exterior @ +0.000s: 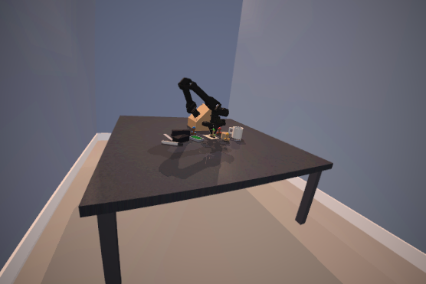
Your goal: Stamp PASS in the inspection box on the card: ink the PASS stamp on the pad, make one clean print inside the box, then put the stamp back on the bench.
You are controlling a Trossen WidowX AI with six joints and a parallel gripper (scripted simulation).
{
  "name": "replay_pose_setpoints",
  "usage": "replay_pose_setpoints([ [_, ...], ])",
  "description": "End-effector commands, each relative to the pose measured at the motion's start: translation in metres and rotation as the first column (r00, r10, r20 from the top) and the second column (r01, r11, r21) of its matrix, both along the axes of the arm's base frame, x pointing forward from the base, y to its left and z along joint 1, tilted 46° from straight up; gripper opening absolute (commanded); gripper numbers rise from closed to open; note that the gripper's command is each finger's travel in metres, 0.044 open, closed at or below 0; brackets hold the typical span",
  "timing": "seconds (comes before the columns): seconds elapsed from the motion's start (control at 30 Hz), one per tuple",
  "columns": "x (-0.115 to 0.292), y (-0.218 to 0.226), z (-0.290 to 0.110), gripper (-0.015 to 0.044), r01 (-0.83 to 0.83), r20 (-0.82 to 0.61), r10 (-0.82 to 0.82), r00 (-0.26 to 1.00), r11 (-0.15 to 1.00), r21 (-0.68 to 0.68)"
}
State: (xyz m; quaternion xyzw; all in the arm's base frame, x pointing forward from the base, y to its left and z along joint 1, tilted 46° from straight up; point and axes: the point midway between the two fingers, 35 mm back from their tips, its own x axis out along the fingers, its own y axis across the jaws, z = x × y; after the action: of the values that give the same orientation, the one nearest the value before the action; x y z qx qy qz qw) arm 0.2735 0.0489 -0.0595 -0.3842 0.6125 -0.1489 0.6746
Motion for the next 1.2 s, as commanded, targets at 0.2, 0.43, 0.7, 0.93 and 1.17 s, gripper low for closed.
replay_pose_setpoints([
  [0.2,0.001,-0.002,0.000,0.0000,-0.001,0.001,0.001,1.000,1.000,-0.003],
  [0.43,0.001,0.000,0.001,0.0000,-0.001,0.001,0.001,1.000,1.000,-0.003],
  [0.7,0.000,0.003,0.004,0.0000,-0.001,0.001,0.001,1.000,1.000,-0.002],
  [0.93,-0.001,0.005,0.006,0.0000,-0.001,0.001,0.001,1.000,1.000,-0.002],
  [1.17,-0.002,0.012,0.012,0.0000,-0.001,0.000,0.001,1.000,1.000,0.000],
])
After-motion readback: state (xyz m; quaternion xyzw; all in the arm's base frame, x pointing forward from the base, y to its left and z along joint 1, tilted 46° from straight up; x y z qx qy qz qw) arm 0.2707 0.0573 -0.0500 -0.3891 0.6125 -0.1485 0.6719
